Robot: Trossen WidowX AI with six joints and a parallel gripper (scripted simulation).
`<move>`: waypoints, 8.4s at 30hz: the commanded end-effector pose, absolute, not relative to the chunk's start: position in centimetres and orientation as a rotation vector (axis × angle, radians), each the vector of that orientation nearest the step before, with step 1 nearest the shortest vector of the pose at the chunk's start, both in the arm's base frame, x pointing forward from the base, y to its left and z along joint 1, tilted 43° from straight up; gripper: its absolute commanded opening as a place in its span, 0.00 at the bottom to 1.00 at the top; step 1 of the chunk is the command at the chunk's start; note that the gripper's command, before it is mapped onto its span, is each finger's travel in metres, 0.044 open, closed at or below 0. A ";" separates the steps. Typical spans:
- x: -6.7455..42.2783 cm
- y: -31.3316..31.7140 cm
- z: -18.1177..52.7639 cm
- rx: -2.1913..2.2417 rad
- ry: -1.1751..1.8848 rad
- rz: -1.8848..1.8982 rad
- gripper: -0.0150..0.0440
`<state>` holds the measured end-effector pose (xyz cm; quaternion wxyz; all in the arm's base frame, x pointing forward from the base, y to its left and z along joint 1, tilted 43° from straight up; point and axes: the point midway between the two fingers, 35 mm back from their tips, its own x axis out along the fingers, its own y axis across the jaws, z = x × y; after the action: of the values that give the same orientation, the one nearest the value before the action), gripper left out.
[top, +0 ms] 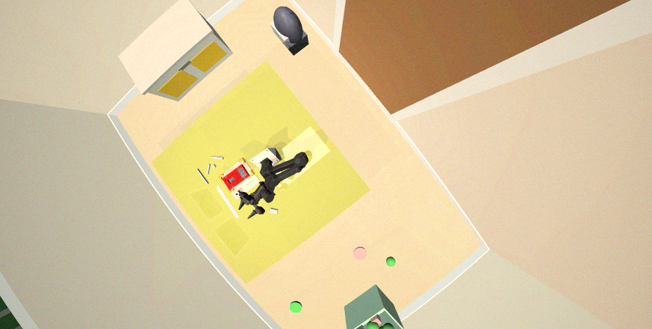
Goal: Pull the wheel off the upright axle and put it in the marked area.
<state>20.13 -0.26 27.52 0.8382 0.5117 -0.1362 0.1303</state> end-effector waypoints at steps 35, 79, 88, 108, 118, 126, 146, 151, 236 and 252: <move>34.2 1.5 12.1 0.522 1.116 0.340 0.76; 36.4 7.2 0.8 0.524 1.433 0.621 0.54; 36.4 7.2 0.9 0.524 1.433 0.621 0.27; 36.4 6.7 1.4 0.525 1.431 0.620 0.25; 36.4 6.5 1.6 0.526 1.430 0.619 0.25; 36.4 6.3 1.8 0.527 1.430 0.619 0.25; 36.4 5.8 2.3 0.528 1.428 0.617 0.25; 36.4 5.7 2.4 0.528 1.428 0.617 0.25; 29.3 9.7 12.0 0.536 1.426 0.616 0.25; 29.9 13.6 7.7 0.535 1.426 0.616 0.25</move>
<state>30.00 12.69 9.10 0.6847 0.2375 0.6304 0.2782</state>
